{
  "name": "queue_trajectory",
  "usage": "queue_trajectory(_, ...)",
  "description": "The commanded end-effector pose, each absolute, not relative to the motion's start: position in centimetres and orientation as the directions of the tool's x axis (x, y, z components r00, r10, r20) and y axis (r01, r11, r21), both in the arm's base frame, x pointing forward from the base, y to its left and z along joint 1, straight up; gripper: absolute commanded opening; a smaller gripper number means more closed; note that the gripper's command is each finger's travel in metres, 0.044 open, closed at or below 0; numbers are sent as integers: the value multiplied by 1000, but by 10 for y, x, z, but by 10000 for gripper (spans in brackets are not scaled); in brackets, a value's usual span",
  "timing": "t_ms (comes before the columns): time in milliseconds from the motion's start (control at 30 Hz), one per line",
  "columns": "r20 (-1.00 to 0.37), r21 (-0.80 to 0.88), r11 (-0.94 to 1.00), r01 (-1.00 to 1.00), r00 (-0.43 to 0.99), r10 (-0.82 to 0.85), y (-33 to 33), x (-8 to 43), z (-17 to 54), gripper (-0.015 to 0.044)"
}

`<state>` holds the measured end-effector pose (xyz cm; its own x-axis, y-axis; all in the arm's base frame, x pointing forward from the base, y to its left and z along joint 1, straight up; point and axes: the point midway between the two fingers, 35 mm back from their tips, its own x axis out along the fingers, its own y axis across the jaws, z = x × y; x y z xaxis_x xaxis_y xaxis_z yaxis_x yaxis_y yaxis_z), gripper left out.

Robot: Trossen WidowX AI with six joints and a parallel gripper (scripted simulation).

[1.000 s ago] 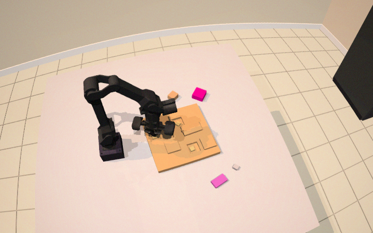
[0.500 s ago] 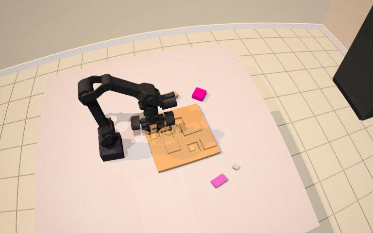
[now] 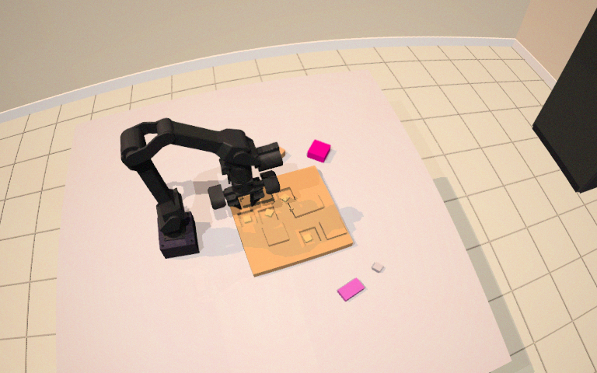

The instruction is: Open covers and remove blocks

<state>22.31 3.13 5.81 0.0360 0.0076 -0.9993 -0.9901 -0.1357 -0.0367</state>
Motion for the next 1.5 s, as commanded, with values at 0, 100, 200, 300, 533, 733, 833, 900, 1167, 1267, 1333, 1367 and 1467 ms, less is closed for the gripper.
queue_trajectory(0, -1000, -27, -143, -989, 27, 4, 31, 222, 48, 144)
queue_trajectory(100, -1000, -27, -143, -989, 27, 4, 30, 222, 40, 144)
queue_trajectory(200, -1000, -27, -143, -989, 27, 4, 30, 221, 32, 144)
queue_trajectory(300, -1000, -27, -143, -989, 27, 4, 30, 221, 26, 144)
queue_trajectory(533, -1000, -27, -143, -989, 27, 4, 30, 221, 25, 144)
queue_trajectory(733, -1000, -27, -143, -989, 27, 4, 30, 221, 25, 144)
queue_trajectory(833, -1000, -27, -143, -989, 27, 4, 30, 221, 25, 144)
queue_trajectory(900, -1000, -27, -143, -989, 27, 4, 30, 221, 25, 144)
queue_trajectory(1167, -1000, -27, -143, -989, 27, 4, 30, 221, 25, 144)
queue_trajectory(1267, -1000, -27, -143, -989, 27, 4, 30, 221, 25, 144)
queue_trajectory(1333, -1000, -27, -143, -989, 27, 4, 30, 221, 25, 144)
queue_trajectory(1367, -1000, -27, -143, -989, 27, 4, 30, 221, 25, 144)
queue_trajectory(1467, -1000, -27, -143, -989, 27, 4, 30, 221, 25, 144)
